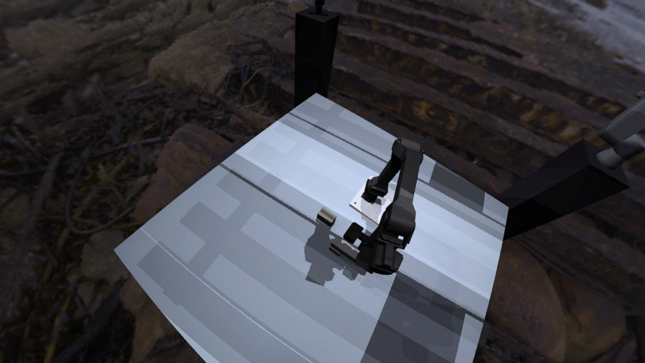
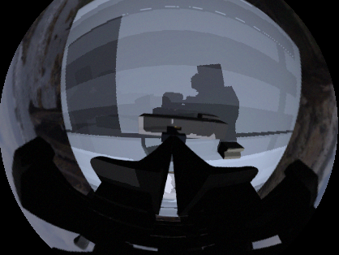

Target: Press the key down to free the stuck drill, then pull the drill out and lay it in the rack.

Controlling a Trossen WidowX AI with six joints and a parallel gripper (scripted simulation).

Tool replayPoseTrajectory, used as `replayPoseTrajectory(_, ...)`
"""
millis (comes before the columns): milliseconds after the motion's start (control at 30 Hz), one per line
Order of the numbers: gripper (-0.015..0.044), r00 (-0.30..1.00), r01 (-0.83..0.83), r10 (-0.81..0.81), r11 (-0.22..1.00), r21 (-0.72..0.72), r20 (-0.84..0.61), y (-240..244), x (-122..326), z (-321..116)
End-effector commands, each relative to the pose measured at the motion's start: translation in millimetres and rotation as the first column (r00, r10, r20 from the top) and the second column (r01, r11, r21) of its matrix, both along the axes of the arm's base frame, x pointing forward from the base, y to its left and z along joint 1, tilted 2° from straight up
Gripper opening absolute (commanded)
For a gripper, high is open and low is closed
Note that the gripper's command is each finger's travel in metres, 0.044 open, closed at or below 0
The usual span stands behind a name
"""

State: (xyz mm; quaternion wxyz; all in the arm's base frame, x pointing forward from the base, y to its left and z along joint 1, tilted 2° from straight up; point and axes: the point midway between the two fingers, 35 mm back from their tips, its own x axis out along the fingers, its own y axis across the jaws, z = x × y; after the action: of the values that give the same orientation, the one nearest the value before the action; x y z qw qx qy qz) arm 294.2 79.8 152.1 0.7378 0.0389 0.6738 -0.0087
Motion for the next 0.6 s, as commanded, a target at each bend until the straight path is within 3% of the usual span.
replayPoseTrajectory(0, 0.0, 0.998, -0.014, 0.014, 1.0, 0.002, -0.066, 7.0, -5.0, -24.2)
replayPoseTrajectory(367, 0.0, 0.998, -0.014, 0.014, 1.0, 0.002, -0.066, 7.6, -4.6, -25.1)
replayPoseTrajectory(567, 0.0157, 0.998, -0.014, 0.014, 1.0, 0.002, -0.066, 5.6, 0.0, 7.3)
